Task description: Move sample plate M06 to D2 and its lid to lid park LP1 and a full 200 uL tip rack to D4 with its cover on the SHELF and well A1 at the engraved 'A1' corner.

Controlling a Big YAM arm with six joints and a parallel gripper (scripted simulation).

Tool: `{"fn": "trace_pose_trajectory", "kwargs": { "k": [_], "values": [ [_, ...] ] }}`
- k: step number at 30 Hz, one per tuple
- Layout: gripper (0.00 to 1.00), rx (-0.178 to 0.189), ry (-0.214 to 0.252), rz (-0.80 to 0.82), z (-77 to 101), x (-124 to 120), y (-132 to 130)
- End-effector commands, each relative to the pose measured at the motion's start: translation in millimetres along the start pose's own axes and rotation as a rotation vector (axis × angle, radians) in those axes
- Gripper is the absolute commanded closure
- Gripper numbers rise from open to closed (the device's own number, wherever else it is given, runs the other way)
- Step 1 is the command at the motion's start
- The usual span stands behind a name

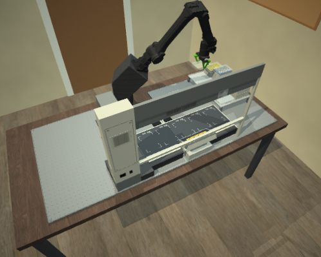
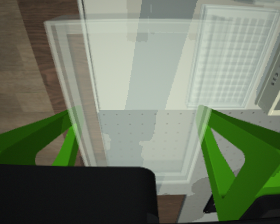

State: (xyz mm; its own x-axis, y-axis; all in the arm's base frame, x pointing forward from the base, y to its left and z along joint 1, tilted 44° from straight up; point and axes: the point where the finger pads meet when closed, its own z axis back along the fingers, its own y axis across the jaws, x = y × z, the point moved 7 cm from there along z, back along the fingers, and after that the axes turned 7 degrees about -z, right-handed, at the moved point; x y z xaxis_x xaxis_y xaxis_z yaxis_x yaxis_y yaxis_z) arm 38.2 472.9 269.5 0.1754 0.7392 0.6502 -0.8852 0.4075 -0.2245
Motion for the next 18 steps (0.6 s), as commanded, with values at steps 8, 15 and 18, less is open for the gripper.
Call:
{"fn": "trace_pose_trajectory", "kwargs": {
  "k": [8, 15, 18],
  "values": [
    [1.0, 0.008, -0.03, 0.003, -9.9, 9.6, 2.2],
    [1.0, 0.007, -0.029, 0.001, -22.4, 9.8, 1.1],
    [1.0, 0.003, -0.043, -0.013, -22.5, 15.8, -5.3]
  ]
}}
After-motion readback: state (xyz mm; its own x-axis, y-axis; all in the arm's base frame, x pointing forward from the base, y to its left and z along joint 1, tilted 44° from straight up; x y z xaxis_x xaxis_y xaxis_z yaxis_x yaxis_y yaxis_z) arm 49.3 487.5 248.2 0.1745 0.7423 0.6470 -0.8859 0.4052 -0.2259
